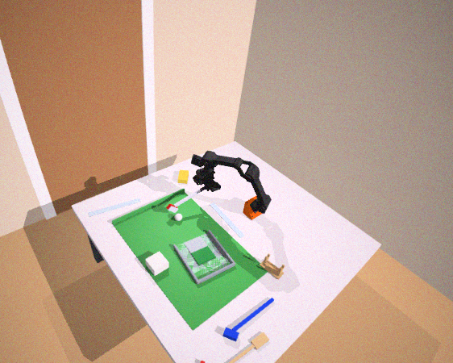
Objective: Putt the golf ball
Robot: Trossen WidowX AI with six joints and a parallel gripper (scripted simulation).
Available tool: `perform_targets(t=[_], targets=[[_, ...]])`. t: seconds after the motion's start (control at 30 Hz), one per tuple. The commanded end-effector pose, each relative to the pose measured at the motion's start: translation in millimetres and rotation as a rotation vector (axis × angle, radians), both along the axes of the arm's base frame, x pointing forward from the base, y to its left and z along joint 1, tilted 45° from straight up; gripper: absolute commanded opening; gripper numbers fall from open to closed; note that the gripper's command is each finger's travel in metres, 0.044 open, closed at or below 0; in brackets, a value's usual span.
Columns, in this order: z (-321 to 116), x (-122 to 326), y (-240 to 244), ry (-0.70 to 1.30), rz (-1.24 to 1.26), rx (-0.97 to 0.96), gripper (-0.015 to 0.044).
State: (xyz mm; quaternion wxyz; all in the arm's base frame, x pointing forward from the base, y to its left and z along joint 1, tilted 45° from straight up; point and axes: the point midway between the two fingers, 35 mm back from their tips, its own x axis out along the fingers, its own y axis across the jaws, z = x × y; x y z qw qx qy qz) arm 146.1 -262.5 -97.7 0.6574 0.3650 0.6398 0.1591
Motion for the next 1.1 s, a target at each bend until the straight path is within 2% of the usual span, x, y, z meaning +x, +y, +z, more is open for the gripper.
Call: perform_targets(t=[0.0, 0.47, 0.8, 1.07], targets=[[-3.6, 2.0, 3.1, -0.004, -0.011, 0.002, 0.0], [-19.2, 5.1, 18.1, -0.005, -0.011, 0.002, 0.0], [-17.6, 3.4, 16.1, 0.0, 0.001, 0.001, 0.0], [-34.9, -1.4, 1.1, -0.003, -0.009, 0.0, 0.0]])
